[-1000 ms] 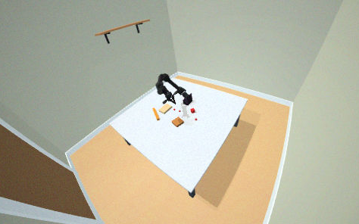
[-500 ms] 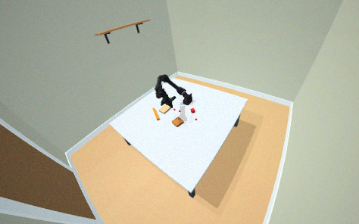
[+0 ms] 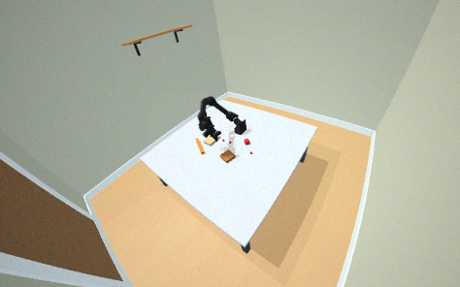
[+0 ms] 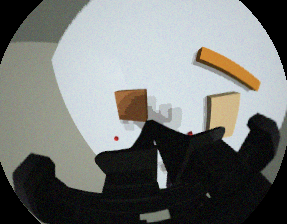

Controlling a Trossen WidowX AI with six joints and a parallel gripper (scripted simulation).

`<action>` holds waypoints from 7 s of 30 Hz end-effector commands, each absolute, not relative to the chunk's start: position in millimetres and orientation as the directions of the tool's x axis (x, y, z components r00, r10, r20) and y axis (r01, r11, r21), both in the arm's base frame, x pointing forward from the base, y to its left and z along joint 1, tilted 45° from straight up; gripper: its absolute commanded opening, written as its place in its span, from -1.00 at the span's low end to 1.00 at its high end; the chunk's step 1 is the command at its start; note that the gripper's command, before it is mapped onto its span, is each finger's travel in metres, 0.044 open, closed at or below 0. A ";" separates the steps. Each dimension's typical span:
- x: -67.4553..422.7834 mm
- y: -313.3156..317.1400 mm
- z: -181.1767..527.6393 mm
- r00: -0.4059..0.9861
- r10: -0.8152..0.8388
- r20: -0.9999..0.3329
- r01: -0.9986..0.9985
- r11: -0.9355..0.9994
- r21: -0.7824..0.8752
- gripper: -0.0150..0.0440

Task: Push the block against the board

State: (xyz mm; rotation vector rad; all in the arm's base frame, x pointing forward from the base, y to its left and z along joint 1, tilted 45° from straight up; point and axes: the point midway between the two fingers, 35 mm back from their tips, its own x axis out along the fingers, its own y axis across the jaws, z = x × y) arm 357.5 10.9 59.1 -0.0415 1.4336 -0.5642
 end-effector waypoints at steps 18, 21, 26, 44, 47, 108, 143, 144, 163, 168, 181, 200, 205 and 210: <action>330.7 -77.1 61.1 -0.052 -0.625 -0.779 0.846 0.386 -0.367 -0.49; 325.6 -88.4 62.2 -0.068 -0.653 -0.754 0.889 0.304 -0.343 -0.49; 316.8 -105.8 64.4 -0.095 -0.695 -0.713 0.941 0.171 -0.292 -0.49; 309.9 -147.5 26.8 -0.098 -0.703 -0.705 0.946 0.153 -0.285 -0.49; 311.3 -149.5 28.7 -0.098 -0.703 -0.705 0.946 0.153 -0.285 -0.49; 322.8 -168.0 45.8 -0.097 -0.702 -0.705 0.947 0.153 -0.283 -0.49; 346.2 -93.1 48.0 -0.080 -0.691 -0.719 0.774 0.411 -0.481 -0.49; 347.9 -90.3 45.6 -0.080 -0.690 -0.720 0.752 0.432 -0.497 -0.49; 372.4 -33.1 -5.1 -0.078 -0.675 -0.733 0.201 0.710 -0.675 -0.49; 375.7 -17.5 -19.5 -0.079 -0.674 -0.735 0.032 0.735 -0.677 -0.49; 375.7 24.1 -57.7 -0.081 -0.676 -0.732 -0.384 0.699 -0.603 -0.49; 365.8 76.6 -115.5 -0.090 -0.685 -0.723 -0.854 0.427 -0.298 -0.49; 361.1 87.5 -128.9 -0.092 -0.689 -0.719 -0.918 0.339 -0.207 -0.49; 360.9 87.9 -129.4 -0.092 -0.689 -0.719 -0.920 0.336 -0.204 -0.49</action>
